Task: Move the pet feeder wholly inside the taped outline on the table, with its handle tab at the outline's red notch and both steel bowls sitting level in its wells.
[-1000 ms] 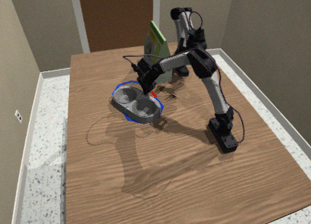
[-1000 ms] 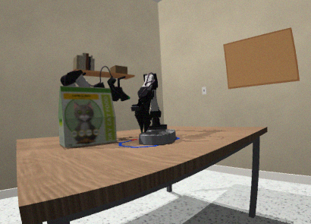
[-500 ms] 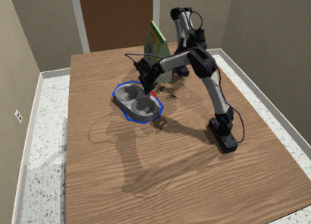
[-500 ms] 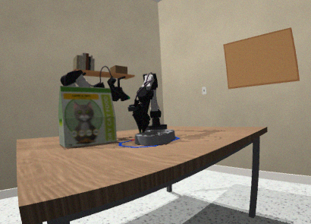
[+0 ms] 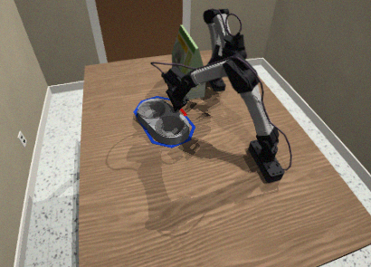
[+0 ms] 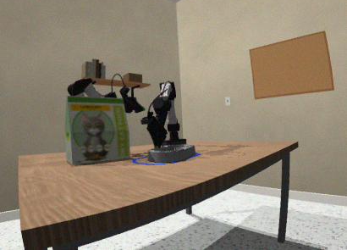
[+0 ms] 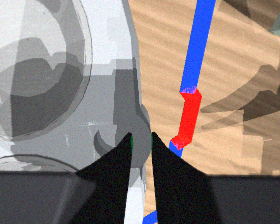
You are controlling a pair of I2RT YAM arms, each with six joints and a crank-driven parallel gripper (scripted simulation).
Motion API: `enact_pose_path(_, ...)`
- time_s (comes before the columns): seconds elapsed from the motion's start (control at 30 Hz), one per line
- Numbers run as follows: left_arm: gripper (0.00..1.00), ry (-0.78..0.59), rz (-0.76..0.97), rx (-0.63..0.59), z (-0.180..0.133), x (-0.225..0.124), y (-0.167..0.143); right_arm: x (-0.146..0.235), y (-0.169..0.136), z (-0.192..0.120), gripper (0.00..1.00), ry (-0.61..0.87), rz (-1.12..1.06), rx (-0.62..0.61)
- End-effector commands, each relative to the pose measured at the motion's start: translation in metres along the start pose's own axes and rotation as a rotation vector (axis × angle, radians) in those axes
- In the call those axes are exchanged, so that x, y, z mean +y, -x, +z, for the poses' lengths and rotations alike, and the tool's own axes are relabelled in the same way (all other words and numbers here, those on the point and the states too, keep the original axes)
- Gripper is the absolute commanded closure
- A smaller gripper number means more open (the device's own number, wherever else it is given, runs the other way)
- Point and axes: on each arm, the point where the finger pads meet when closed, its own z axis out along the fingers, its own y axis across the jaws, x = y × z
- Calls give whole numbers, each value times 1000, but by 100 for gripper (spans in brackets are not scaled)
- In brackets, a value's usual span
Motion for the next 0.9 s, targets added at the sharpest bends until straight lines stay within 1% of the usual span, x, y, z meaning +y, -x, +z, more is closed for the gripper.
enact_pose_path(0.0, 90, -124, 161, 26, 8, -25, -2, 1, 4, 0, 0, 4, 20, -5)
enact_pose_path(0.1, 90, -146, 196, 21, 10, -29, 2, 1, 4, 0, 0, 4, 20, -5)
enact_pose_path(0.17, 90, -128, 187, 7, 11, -26, 7, 1, 4, 0, 0, 4, 20, -5)
enact_pose_path(0.6, 90, -128, 186, 8, 12, -26, 7, 1, 4, 0, 0, 4, 20, -5)
enact_pose_path(0.63, 77, -128, 186, 8, 12, -26, 7, 1, 4, 0, 0, 4, 20, -5)
enact_pose_path(0.67, 65, -121, 185, -4, 3, -24, 10, 1, 4, 0, 0, 4, 20, -5)
enact_pose_path(0.73, 65, -134, 189, 5, 2, -26, 7, 1, 4, 0, 0, 4, 20, -5)
enact_pose_path(0.77, 65, -131, 191, -6, -9, -26, 9, 1, 4, 0, 0, 4, 20, -5)
enact_pose_path(0.87, 65, -131, 186, -4, -17, -23, 7, 1, 4, 0, 0, 4, 20, -5)
